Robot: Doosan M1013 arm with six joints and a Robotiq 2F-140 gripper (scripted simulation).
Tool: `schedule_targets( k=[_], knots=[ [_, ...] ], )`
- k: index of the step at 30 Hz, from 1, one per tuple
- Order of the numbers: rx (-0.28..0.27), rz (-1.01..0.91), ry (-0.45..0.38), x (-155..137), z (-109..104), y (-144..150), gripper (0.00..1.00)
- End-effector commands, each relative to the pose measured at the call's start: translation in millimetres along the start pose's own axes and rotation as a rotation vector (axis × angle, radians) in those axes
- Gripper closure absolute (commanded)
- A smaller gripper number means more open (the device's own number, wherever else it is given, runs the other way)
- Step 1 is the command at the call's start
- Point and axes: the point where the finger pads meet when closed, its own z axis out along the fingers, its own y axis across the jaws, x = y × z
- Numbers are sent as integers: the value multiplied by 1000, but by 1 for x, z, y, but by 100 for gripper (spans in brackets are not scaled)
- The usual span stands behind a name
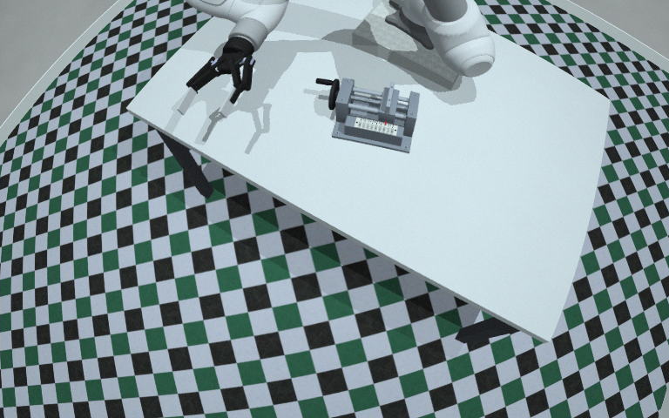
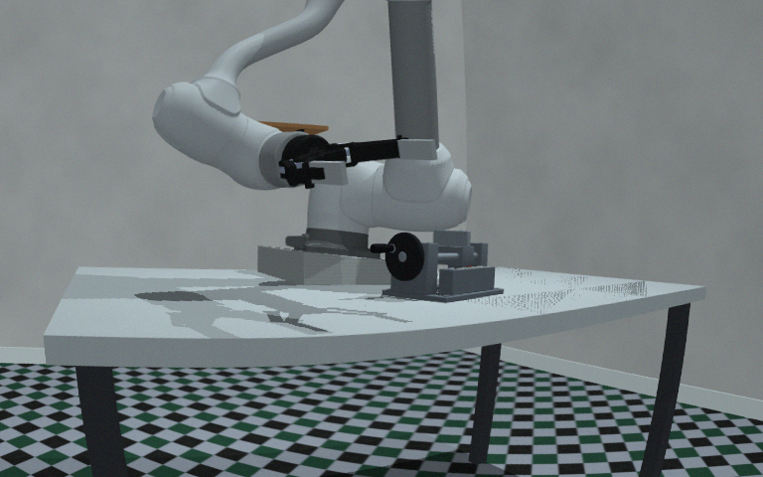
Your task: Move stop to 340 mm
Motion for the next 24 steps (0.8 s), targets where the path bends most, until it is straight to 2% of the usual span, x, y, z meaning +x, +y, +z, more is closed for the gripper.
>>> schedule_targets(
  k=[1,12,17,22,24],
  knots=[
    [0,0,0,0,0,0,0],
    [0,0,0,4,0,-1,0],
    [0,0,0,21,-2,-7,0],
    [0,0,0,52,-5,-16,0],
    [0,0,0,52,-5,-16,0]
  ],
)
